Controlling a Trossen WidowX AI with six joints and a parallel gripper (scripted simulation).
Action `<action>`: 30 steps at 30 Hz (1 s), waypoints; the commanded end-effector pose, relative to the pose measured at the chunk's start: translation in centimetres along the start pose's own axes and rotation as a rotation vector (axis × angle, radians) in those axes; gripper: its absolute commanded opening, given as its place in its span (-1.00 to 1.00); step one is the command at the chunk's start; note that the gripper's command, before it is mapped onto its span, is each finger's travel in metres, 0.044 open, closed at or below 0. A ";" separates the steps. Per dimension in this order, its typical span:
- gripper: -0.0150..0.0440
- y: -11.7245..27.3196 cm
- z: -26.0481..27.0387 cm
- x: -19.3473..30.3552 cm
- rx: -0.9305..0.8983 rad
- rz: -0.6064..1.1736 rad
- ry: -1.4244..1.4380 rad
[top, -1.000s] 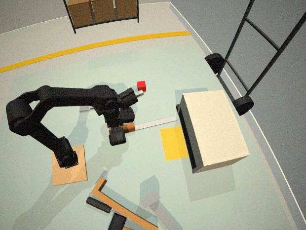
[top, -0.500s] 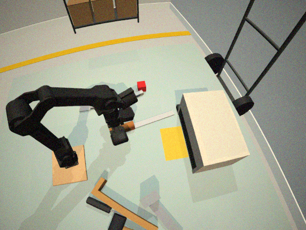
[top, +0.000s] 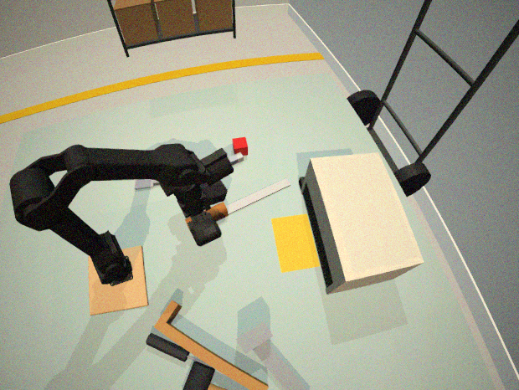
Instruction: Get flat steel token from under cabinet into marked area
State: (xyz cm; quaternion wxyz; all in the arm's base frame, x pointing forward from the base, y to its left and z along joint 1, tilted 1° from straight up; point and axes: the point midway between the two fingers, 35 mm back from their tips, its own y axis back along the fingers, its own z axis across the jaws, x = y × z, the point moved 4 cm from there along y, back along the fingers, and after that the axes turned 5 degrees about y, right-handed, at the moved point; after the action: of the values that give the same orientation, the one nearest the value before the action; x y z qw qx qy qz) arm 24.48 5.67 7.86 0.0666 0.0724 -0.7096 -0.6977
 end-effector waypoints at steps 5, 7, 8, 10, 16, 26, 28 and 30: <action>-0.49 0.1 0.1 -0.1 -0.003 -0.004 0.072; -0.49 0.1 0.1 -0.1 -0.003 -0.004 0.088; -0.49 0.1 0.1 -0.1 -0.003 -0.004 0.096; -0.49 0.1 0.1 -0.1 -0.003 -0.004 0.112; -0.49 0.1 0.1 -0.1 -0.003 -0.004 0.148; -0.49 0.1 0.1 -0.1 -0.003 -0.004 0.148; -0.49 0.1 0.1 -0.1 -0.003 -0.004 0.148; -0.49 0.1 0.1 -0.1 -0.003 -0.004 0.148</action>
State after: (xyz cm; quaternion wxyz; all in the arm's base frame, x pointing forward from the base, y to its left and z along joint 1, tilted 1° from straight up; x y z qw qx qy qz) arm 24.45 5.69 7.88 0.1157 0.1202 -0.7033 -0.6910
